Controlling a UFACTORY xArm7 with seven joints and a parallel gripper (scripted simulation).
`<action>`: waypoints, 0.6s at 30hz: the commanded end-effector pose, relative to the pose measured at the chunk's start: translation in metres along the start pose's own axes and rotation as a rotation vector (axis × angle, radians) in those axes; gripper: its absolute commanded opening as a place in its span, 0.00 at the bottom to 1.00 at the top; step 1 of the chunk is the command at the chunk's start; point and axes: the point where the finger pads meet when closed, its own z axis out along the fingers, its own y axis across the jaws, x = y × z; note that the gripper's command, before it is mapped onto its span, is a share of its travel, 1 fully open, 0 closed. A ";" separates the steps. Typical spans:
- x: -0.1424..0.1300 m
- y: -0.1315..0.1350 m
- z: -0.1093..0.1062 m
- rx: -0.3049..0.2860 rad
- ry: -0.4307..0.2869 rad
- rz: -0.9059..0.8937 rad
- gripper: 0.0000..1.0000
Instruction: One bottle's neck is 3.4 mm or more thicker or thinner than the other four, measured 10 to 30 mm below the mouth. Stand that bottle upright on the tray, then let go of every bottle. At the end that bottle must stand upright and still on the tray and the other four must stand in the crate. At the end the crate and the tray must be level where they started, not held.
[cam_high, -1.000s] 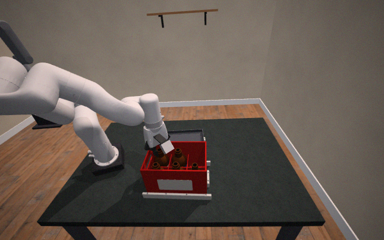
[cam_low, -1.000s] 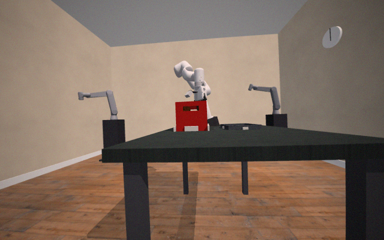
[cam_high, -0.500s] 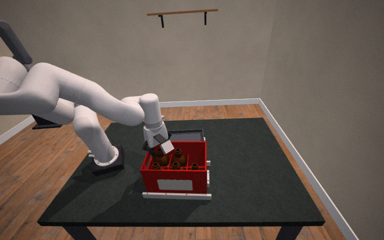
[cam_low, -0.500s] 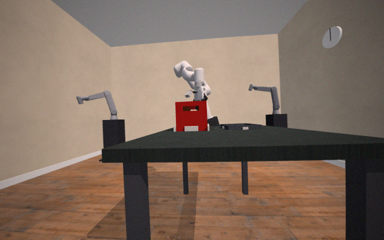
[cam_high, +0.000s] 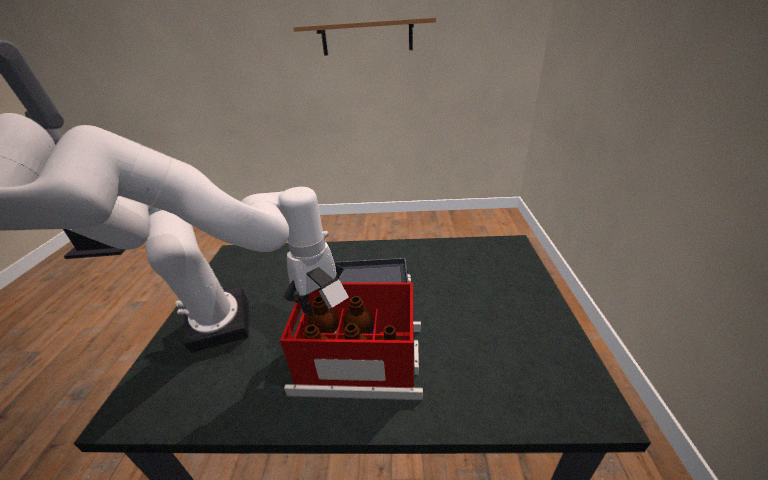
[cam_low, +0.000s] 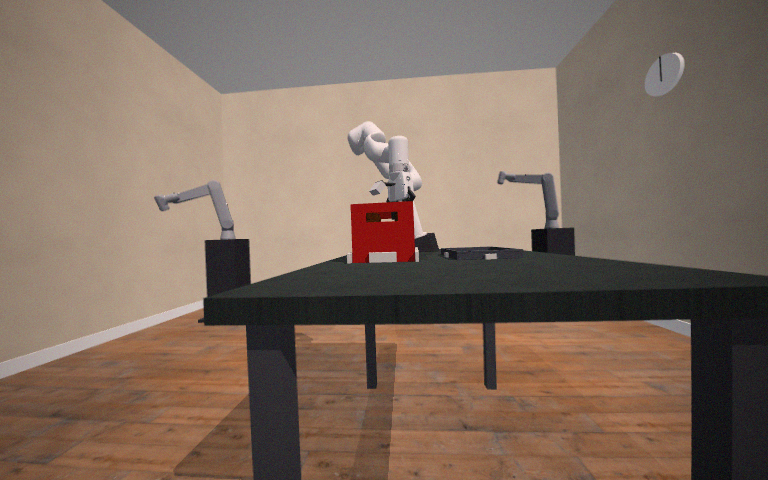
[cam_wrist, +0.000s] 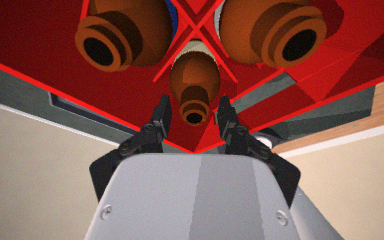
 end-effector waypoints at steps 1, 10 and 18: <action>0.001 -0.001 -0.001 0.002 0.002 0.000 0.65; 0.001 -0.001 -0.001 0.002 0.002 0.000 0.65; 0.001 -0.001 -0.005 0.002 0.002 0.000 0.65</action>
